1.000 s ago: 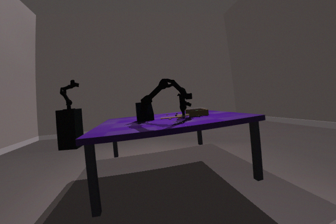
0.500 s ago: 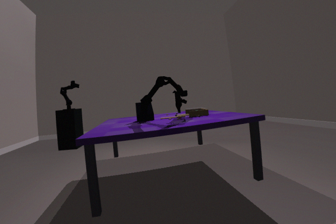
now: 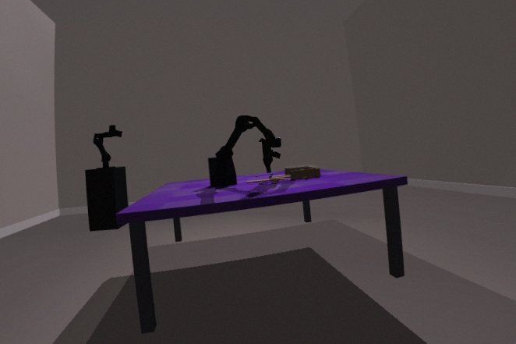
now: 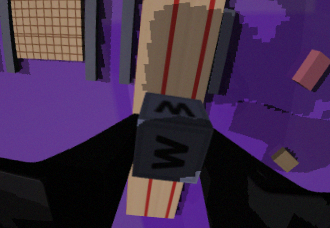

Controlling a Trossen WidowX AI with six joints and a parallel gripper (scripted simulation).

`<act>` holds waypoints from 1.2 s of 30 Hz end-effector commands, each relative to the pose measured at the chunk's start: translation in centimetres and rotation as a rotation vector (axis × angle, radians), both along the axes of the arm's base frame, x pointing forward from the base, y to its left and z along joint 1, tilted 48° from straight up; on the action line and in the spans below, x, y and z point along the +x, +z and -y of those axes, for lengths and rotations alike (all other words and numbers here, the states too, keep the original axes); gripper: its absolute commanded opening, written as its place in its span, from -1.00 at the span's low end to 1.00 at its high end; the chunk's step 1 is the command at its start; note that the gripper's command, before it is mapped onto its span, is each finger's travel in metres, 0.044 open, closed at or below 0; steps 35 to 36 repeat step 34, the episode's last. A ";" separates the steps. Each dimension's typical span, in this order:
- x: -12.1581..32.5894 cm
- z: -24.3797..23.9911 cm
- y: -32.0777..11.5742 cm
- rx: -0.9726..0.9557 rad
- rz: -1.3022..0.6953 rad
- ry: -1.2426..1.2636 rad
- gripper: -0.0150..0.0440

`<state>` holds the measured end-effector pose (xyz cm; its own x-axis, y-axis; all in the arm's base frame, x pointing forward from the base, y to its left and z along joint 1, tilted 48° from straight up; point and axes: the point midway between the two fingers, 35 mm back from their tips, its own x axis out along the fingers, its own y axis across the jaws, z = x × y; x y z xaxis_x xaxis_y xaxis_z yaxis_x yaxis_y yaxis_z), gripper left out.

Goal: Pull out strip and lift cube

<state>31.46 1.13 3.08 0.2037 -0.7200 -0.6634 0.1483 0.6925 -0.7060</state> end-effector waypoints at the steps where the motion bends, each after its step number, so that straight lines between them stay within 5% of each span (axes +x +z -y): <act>1: -1.1 0.1 -0.3 0.006 0.002 -0.004 -0.49; 36: -1.8 -2.5 2.1 0.008 0.001 -0.004 -0.49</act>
